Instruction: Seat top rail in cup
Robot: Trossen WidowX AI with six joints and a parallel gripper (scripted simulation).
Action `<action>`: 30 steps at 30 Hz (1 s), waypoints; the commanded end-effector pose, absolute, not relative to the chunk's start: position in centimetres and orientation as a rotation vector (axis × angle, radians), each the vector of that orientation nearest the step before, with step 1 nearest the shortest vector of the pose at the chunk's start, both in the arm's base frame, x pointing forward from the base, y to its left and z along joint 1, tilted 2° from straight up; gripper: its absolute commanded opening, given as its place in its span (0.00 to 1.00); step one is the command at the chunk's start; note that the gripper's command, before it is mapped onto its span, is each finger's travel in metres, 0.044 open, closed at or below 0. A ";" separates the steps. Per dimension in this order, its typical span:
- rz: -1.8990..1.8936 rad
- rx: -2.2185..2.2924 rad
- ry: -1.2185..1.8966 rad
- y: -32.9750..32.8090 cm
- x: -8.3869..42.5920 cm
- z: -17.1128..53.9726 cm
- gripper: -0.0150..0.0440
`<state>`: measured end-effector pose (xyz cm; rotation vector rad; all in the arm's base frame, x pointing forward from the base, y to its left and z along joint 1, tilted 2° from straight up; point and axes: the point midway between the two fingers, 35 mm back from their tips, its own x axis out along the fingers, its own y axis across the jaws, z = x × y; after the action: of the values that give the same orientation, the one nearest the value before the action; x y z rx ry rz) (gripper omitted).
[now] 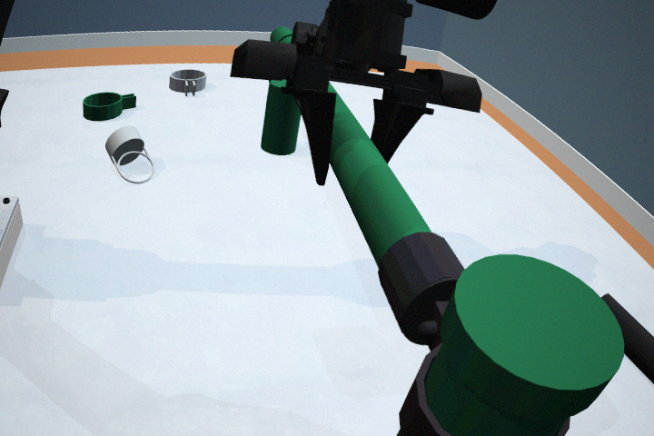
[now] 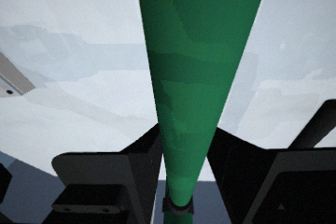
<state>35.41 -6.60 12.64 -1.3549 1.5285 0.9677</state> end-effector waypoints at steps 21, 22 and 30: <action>0.957 -1.355 1.540 -7.2 35.1 13.0 0.25; 0.957 -1.355 1.540 -7.2 35.1 13.0 0.25; 0.957 -1.356 1.540 -7.3 35.0 13.1 0.25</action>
<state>35.32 -6.67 12.64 -1.3501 1.5299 0.9691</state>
